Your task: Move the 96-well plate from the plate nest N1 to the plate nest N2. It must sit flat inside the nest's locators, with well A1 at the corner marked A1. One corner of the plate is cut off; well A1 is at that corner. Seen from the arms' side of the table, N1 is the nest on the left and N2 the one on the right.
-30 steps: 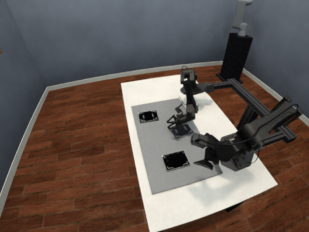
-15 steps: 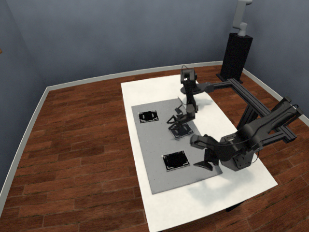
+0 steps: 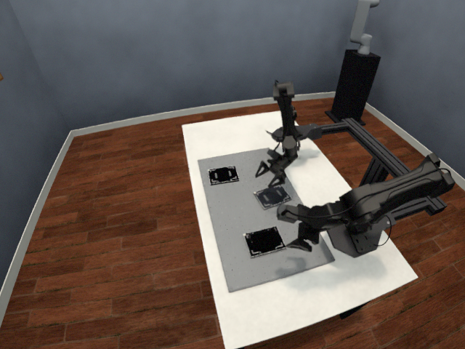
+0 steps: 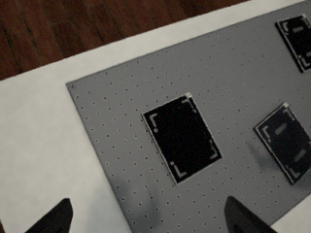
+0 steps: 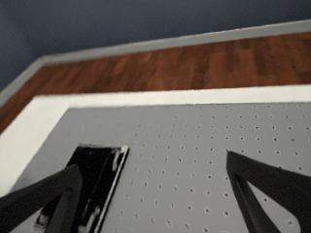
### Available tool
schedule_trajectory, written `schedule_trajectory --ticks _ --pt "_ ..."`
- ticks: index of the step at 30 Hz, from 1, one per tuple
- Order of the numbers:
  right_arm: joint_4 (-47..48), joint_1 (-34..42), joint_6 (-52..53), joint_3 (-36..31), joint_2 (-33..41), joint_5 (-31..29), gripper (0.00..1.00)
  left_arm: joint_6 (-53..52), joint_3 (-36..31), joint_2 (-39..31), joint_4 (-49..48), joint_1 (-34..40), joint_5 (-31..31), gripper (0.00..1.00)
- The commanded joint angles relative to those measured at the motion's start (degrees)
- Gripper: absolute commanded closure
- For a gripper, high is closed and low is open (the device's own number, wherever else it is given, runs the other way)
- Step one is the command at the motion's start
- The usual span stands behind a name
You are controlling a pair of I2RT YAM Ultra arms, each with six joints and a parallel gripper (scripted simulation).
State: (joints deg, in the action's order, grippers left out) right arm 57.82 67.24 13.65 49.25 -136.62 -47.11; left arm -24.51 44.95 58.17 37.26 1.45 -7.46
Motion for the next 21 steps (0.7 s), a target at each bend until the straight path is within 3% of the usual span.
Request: schedule_trajectory --ticks 1,10,12,21 --pt "-6.15 1.74 -6.34 -3.46 5.76 7.37 0.00 4.13 -4.27 -0.68 -6.97 3.80 5.53 0.00" --pt "-15.32 3.83 -16.70 -11.70 20.05 20.37 0.00 12.41 -14.84 5.31 -21.05 14.67 16.61 0.00" --pt "-15.32 3.83 -16.70 -11.70 20.05 20.37 0.00 12.41 -14.84 5.31 -21.05 14.67 16.61 0.00" --pt "-24.83 5.48 -25.61 -18.46 33.63 31.89 0.00 20.54 -20.73 21.31 -36.93 24.65 26.14 0.00"
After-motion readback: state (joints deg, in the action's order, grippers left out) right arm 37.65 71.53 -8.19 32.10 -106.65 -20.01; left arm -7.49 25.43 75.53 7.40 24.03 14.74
